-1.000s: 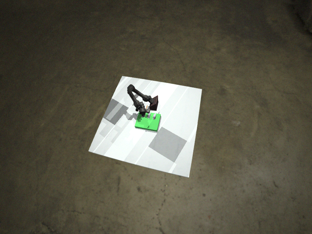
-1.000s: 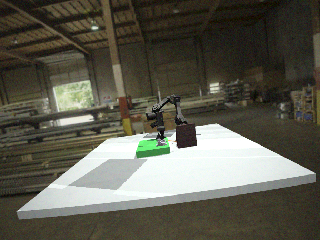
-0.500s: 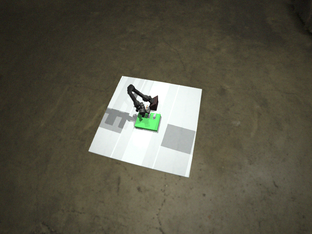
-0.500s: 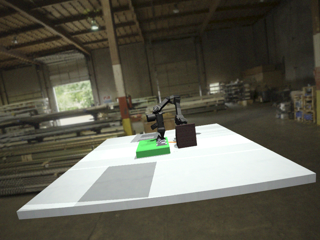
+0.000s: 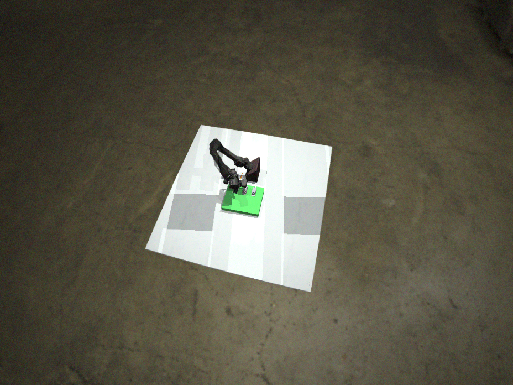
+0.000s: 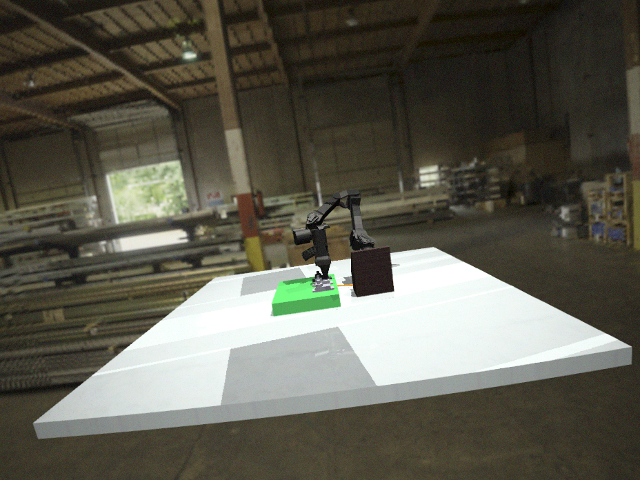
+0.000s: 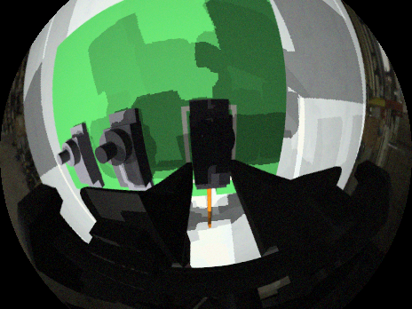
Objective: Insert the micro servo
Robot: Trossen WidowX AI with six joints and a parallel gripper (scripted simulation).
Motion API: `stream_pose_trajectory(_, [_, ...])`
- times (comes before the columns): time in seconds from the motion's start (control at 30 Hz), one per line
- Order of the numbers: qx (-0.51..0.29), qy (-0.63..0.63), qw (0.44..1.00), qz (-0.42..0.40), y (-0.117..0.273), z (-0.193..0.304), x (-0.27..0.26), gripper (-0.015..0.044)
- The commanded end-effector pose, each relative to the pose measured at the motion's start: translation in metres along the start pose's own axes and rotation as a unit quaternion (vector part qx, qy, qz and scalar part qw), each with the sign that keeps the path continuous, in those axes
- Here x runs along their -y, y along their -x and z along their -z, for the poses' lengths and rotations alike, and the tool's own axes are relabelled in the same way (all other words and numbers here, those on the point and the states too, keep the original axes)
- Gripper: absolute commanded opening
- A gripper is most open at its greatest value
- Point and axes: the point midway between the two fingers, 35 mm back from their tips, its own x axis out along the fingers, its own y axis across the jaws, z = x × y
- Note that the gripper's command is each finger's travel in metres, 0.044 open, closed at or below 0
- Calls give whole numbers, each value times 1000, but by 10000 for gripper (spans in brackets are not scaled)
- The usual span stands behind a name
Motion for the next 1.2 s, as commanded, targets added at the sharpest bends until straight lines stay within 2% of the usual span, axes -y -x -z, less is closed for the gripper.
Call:
stream_pose_trajectory(0.0, [1,0,1000,0,5,0,0,187])
stream_pose_trajectory(0.17, [0,0,1000,0,33,3,0,187])
stream_pose_trajectory(0.33, [0,0,1000,0,35,1,-1,187])
stream_pose_trajectory(0.47, [3,3,1000,1,40,-13,1,292])
stream_pose_trajectory(0.67, [3,0,1000,-1,72,-63,3,440])
stream_pose_trajectory(0.87, [2,-2,1000,-1,99,-107,1,440])
stream_pose_trajectory(1.03, [2,1,1000,-1,101,-108,1,440])
stream_pose_trajectory(1.17, [6,31,1000,-1,121,-105,0,440])
